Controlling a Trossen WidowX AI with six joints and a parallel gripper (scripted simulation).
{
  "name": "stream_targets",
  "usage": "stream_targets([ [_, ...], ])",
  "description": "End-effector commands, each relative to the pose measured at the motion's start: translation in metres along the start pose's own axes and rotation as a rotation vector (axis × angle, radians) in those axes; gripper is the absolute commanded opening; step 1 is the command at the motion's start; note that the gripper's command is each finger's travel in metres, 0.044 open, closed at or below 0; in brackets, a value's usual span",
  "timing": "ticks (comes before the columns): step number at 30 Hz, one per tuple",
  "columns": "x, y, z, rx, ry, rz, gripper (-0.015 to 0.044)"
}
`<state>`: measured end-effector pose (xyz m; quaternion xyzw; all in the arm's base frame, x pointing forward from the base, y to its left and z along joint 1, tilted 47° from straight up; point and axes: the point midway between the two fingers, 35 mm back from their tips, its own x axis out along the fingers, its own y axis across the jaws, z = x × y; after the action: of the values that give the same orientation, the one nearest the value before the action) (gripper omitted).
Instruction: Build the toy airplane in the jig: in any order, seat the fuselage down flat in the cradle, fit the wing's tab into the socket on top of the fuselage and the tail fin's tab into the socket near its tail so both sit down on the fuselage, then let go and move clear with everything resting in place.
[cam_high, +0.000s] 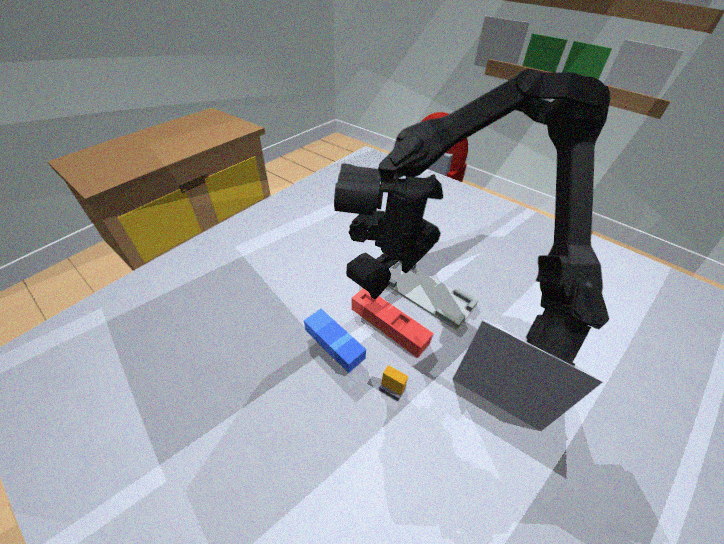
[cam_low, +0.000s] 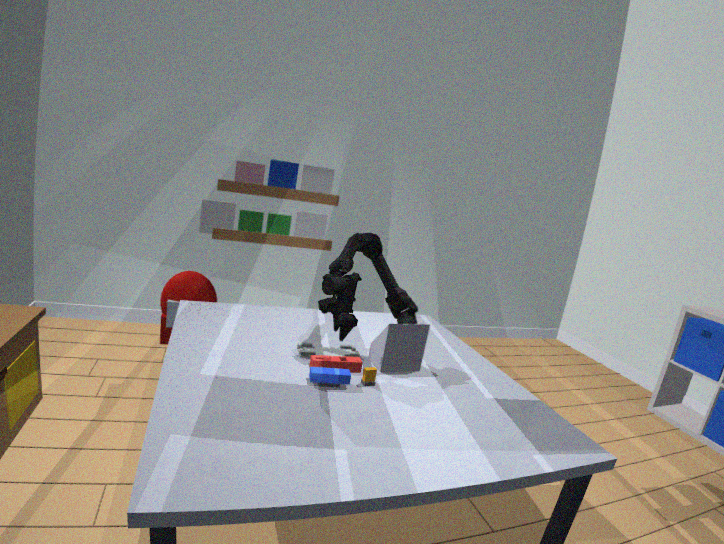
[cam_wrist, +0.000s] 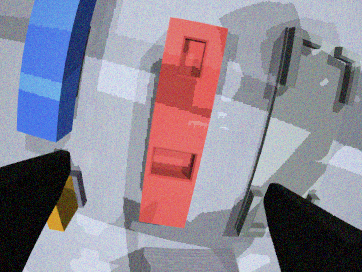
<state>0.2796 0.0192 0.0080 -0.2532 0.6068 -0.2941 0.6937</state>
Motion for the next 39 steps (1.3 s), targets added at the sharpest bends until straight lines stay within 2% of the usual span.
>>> stream_targets([
  [1, 0.006, -0.005, -0.010, -0.005, 0.045, -0.020, 0.0440],
  [3, 0.009, -0.004, -0.010, -0.005, 0.045, -0.020, 0.0440],
  [6, 0.048, -0.005, -0.011, -0.005, 0.044, -0.020, 0.0440],
  [8, 0.060, -0.006, -0.012, -0.005, 0.044, -0.023, 0.0440],
  [39, 0.111, -0.007, -0.014, -0.005, 0.044, -0.023, 0.0440],
])
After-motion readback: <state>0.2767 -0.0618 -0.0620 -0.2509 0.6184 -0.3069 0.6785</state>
